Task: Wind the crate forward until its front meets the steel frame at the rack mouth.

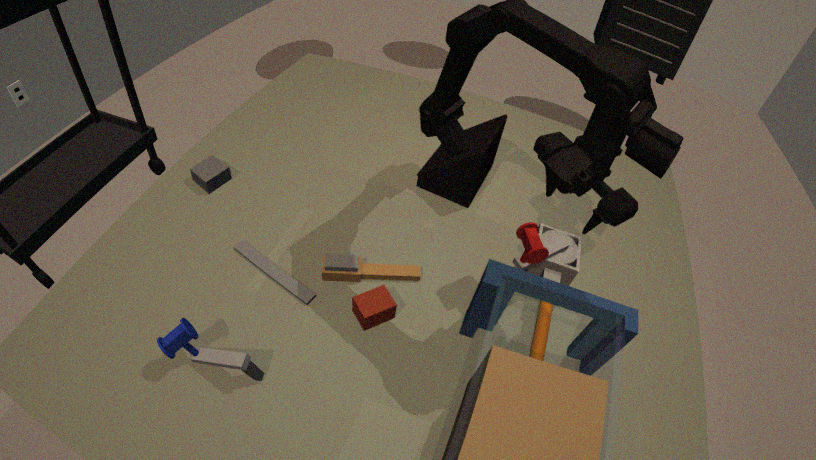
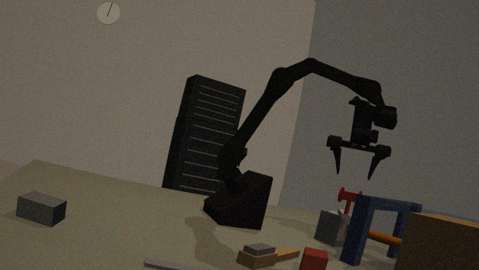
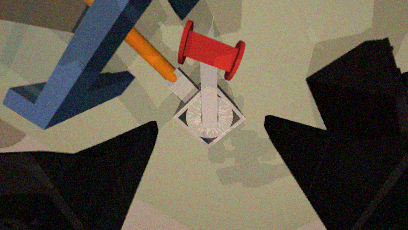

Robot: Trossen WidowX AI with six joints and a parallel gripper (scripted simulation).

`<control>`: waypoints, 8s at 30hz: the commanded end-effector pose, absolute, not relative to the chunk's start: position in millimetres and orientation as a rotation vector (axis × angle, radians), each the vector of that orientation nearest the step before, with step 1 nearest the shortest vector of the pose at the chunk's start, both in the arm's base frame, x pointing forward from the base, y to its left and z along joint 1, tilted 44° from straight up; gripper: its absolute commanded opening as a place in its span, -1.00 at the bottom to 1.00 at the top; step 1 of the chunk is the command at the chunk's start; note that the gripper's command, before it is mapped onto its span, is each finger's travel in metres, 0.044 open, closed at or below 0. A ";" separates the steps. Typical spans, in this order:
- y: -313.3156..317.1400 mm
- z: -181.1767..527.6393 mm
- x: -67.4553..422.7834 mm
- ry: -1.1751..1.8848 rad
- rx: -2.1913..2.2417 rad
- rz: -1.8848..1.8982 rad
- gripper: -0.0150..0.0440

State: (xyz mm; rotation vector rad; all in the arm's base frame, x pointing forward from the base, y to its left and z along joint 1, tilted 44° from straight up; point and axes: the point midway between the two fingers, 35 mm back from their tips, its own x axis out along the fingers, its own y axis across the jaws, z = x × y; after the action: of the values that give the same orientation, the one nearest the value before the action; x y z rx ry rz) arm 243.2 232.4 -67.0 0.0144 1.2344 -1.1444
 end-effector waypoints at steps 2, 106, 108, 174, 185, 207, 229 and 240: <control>242.5 -50.8 242.0 1.246 0.017 -1.158 1.00; 190.2 -57.8 278.7 1.351 -0.847 -0.088 1.00; 188.1 -60.3 278.5 1.351 -0.847 -0.086 1.00; 150.4 -98.1 271.4 1.355 -0.858 -0.066 -0.49; 152.6 -100.7 274.5 1.355 -0.858 -0.066 -0.49; 164.6 -113.4 287.0 1.353 -0.857 -0.066 -0.49; 179.3 -127.8 295.6 1.352 -0.856 -0.065 -0.49; 187.2 -135.0 298.1 1.352 -0.855 -0.065 -0.49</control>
State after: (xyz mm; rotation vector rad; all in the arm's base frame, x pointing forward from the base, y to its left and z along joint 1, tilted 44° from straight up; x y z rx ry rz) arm 297.0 183.5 -129.9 -0.8687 1.3511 -0.0657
